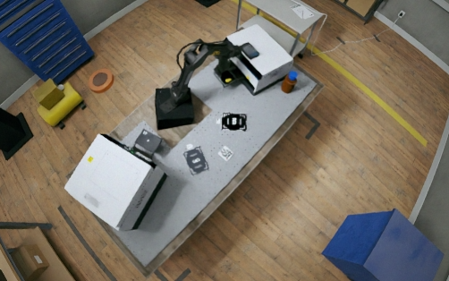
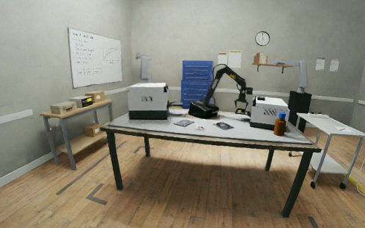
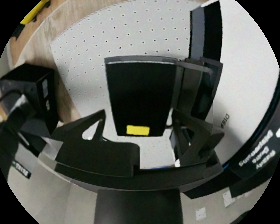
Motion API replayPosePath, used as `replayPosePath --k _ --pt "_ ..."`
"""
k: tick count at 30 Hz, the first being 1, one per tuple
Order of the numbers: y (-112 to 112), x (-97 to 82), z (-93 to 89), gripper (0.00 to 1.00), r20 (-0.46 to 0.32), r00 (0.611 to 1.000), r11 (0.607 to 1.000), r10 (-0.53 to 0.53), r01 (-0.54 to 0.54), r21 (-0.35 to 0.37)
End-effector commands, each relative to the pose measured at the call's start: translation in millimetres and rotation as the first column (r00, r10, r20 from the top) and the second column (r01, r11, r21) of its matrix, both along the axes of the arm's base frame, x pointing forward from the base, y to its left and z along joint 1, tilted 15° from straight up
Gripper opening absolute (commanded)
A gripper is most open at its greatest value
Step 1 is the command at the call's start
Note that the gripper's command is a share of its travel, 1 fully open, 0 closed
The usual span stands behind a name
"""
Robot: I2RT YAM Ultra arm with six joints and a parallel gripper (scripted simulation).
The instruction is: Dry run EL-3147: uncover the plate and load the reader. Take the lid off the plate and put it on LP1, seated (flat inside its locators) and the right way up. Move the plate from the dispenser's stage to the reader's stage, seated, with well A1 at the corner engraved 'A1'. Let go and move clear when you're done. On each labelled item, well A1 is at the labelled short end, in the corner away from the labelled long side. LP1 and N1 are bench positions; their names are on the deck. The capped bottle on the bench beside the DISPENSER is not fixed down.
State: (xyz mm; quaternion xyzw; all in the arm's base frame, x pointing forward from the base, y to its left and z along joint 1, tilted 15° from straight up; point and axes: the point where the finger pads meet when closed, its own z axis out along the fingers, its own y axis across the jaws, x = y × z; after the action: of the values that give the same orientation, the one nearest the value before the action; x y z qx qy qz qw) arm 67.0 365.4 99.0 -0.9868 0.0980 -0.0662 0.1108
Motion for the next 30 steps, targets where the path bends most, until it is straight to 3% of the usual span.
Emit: replayPosePath --k 1,4,5,6,7,12,13,18,21,22,23,27,30 --pt "1.2 1.4 -10.6 1.00 -0.014 1.000 1.000 0.000 0.000 -0.003" --pt "1.4 1.9 -11.9 1.00 -0.014 1.000 1.000 0.000 0.000 -0.003" --pt "14.6 1.1 7.7 1.00 -0.006 1.000 0.998 0.006 -0.006 0.060" --pt "14.7 1.4 8.4 1.00 -0.006 1.000 0.998 0.006 -0.005 0.064" --pt "5.7 0.5 -1.4 1.00 -0.004 1.000 1.000 0.002 -0.002 0.023" --pt "5.7 0.5 -1.5 1.00 -0.004 1.000 1.000 0.002 -0.002 0.023" --pt "12.9 1.2 5.3 1.00 -0.007 1.000 0.998 0.005 -0.005 0.056" --pt "2.6 1.3 -16.4 1.00 -0.014 1.000 1.000 0.002 -0.002 -0.002" --pt "3.0 1.6 -16.3 1.00 -0.015 1.000 1.000 0.002 -0.002 -0.003" --pt "10.7 2.9 -1.6 1.00 -0.009 1.000 0.999 0.001 -0.001 0.037" --pt "11.3 3.3 -1.3 1.00 -0.008 1.000 0.999 0.001 0.000 0.045" --pt "3.5 3.2 -17.4 1.00 -0.014 1.000 1.000 -0.002 0.002 0.002" --pt "6.9 3.1 -17.7 1.00 -0.013 1.000 1.000 0.001 -0.001 0.009"
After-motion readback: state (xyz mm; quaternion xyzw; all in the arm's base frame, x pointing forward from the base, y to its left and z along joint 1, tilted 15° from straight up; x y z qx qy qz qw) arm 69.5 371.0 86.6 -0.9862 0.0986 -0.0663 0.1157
